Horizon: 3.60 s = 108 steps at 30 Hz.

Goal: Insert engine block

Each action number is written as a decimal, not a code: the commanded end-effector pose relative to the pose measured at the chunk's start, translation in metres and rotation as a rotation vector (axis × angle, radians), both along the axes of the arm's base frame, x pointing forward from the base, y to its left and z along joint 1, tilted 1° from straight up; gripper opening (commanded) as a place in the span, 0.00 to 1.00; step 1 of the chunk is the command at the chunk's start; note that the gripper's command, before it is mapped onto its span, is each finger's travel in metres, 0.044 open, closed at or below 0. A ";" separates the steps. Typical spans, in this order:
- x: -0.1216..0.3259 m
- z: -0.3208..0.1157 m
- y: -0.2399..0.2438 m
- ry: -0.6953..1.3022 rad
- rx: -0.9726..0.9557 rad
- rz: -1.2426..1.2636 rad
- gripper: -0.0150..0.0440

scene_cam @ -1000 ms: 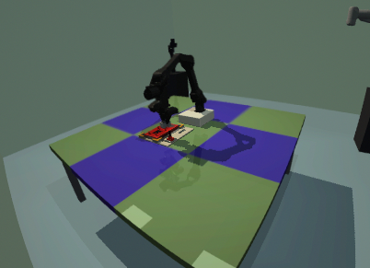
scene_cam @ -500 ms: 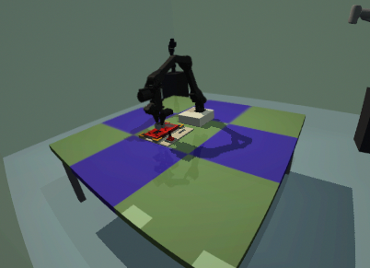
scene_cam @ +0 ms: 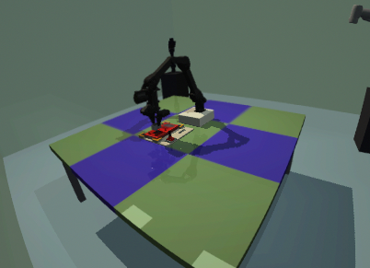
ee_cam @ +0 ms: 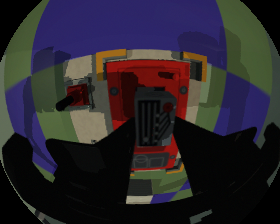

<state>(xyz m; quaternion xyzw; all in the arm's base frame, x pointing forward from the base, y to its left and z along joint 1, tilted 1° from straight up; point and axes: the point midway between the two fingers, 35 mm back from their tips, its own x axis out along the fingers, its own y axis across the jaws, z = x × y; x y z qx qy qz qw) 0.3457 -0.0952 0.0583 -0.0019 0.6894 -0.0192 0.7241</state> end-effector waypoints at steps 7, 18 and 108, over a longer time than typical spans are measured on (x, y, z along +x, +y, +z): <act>0.000 -0.001 -0.001 0.001 0.002 0.023 0.52; -0.001 -0.001 0.000 0.000 0.004 -0.012 0.52; -0.001 -0.007 0.000 0.001 0.002 0.016 0.52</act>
